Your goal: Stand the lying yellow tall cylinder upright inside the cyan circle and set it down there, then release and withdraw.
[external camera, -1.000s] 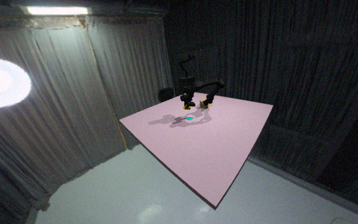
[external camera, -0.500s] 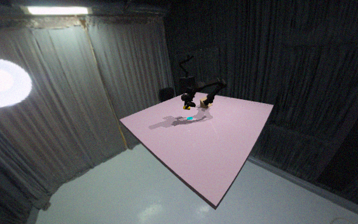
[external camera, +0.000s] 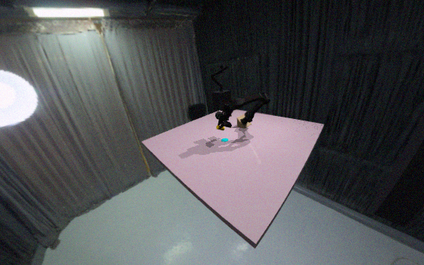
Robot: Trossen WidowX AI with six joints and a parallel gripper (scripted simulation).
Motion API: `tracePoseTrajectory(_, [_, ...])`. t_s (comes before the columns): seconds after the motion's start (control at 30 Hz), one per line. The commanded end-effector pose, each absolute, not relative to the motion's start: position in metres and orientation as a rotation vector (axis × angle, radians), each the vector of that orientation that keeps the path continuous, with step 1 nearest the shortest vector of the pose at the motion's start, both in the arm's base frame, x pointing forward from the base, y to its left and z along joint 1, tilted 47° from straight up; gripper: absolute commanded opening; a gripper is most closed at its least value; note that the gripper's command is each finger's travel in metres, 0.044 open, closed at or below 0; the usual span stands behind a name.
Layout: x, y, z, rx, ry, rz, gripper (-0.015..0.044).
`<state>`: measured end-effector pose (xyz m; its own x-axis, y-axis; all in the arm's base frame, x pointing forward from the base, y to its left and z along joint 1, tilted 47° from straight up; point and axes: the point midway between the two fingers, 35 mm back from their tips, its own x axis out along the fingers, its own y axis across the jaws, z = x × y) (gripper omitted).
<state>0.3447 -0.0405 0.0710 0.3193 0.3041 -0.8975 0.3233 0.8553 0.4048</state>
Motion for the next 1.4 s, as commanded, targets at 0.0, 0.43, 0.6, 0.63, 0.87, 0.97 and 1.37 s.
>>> tracePoseTrajectory(0.0, [0.3453, -0.0417, 0.0740, 0.578, 1.238, -0.032, 0.0105])
tracePoseTrajectory(0.43, [0.3461, -0.0412, 0.0735, 0.571, 1.164, -0.077, 0.0105])
tracePoseTrajectory(0.6, [0.3463, -0.0410, 0.0736, 0.570, 1.134, -0.094, 0.0105])
tracePoseTrajectory(0.63, [0.3464, -0.0409, 0.0736, 0.570, 1.128, -0.097, 0.0105])
tracePoseTrajectory(0.87, [0.3465, -0.0406, 0.0741, 0.570, 1.084, -0.119, 0.0105])
tracePoseTrajectory(0.97, [0.3465, -0.0405, 0.0744, 0.571, 1.065, -0.128, 0.0105])
tracePoseTrajectory(1.37, [0.3462, -0.0399, 0.0762, 0.577, 0.988, -0.161, 0.0105])
